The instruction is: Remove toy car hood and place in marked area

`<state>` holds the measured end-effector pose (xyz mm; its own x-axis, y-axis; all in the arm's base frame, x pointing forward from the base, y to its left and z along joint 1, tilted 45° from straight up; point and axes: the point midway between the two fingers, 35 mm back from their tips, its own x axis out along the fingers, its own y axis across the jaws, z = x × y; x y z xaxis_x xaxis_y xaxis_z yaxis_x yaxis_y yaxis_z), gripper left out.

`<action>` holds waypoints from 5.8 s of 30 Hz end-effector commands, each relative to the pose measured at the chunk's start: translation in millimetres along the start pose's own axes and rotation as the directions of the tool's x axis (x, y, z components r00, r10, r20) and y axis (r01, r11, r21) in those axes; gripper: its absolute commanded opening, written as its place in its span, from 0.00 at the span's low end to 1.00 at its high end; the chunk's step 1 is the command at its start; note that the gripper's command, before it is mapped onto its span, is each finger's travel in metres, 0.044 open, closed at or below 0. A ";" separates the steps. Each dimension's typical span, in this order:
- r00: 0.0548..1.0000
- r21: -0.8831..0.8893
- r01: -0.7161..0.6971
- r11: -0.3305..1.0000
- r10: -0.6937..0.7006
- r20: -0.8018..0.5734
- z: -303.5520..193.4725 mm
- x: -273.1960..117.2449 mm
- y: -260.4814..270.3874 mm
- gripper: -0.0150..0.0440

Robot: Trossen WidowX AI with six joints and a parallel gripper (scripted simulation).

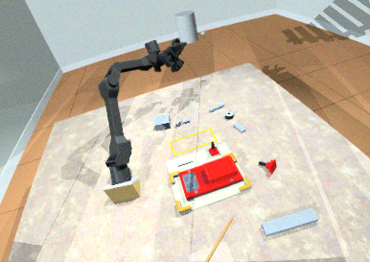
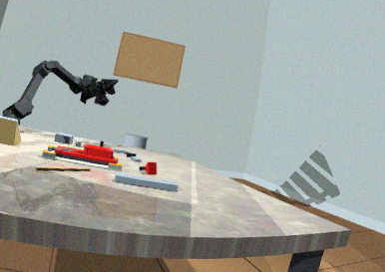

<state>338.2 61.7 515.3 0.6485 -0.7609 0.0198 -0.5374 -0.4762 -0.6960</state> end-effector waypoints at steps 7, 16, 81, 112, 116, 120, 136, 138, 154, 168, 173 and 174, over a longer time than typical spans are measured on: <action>0.998 -0.029 0.044 0.999 -0.043 0.036 36.1 30.0 -3.0 0.57; 0.984 -0.066 0.075 0.995 -0.063 0.169 92.0 79.5 11.0 0.97; -0.436 -0.170 -0.520 -0.837 0.089 0.896 234.5 147.1 434.2 1.00; -0.435 -0.169 -0.520 -0.837 0.089 0.896 247.7 142.3 435.4 1.00; -0.435 -0.169 -0.520 -0.837 0.089 0.896 249.7 141.4 435.5 1.00; -0.435 -0.169 -0.520 -0.837 0.089 0.896 251.7 140.5 435.6 1.00; -0.435 -0.170 -0.520 -0.837 0.089 0.896 259.7 136.8 435.9 1.00; -0.435 -0.170 -0.520 -0.837 0.089 0.896 260.7 136.3 436.0 1.00; -0.436 -0.170 -0.520 -0.837 0.088 0.896 268.5 132.3 436.4 1.00; -0.436 -0.171 -0.520 -0.837 0.088 0.896 275.2 128.7 437.0 1.00; -0.436 -0.171 -0.520 -0.837 0.088 0.896 277.6 127.3 437.2 1.00; -0.436 -0.171 -0.520 -0.837 0.088 0.896 278.1 127.1 437.2 1.00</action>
<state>335.4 -122.8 15.3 0.1524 0.6828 -0.7146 0.0173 0.7211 0.6927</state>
